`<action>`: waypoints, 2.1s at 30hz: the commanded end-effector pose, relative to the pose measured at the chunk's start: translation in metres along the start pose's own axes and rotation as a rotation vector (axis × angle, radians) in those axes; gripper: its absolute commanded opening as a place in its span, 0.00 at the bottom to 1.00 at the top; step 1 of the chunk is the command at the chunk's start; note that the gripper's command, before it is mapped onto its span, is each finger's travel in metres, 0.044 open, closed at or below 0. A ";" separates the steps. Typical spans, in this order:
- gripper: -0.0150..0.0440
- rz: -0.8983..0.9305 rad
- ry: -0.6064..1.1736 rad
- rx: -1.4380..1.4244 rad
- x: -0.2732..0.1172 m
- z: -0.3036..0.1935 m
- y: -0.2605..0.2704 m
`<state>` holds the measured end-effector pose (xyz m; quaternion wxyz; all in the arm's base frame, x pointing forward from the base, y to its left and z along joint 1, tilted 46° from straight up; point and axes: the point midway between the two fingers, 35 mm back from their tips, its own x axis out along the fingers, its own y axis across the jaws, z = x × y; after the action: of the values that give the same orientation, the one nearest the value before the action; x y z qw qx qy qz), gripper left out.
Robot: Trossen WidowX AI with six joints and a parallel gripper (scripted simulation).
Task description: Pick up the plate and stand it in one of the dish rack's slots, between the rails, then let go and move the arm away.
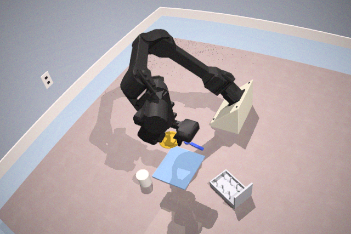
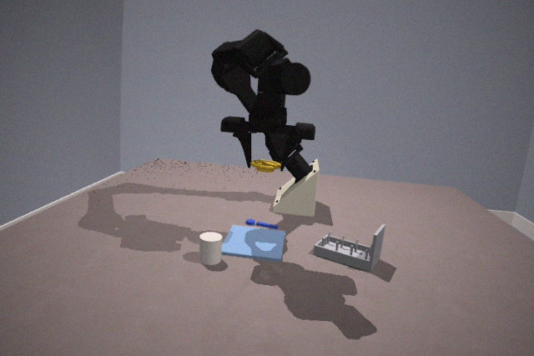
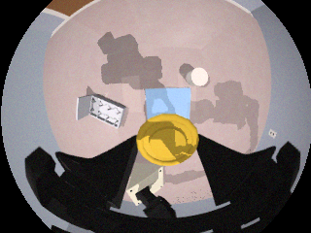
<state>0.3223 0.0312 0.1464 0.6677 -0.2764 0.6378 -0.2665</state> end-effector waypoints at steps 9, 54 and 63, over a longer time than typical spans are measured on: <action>0.25 0.015 0.009 0.280 -0.003 -0.033 0.074; 0.25 0.573 0.212 -0.148 0.084 -0.060 0.130; 0.25 0.746 0.133 -0.285 0.099 -0.059 0.135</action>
<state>0.2677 0.0553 -0.0186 0.6252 -0.1001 0.7735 0.0281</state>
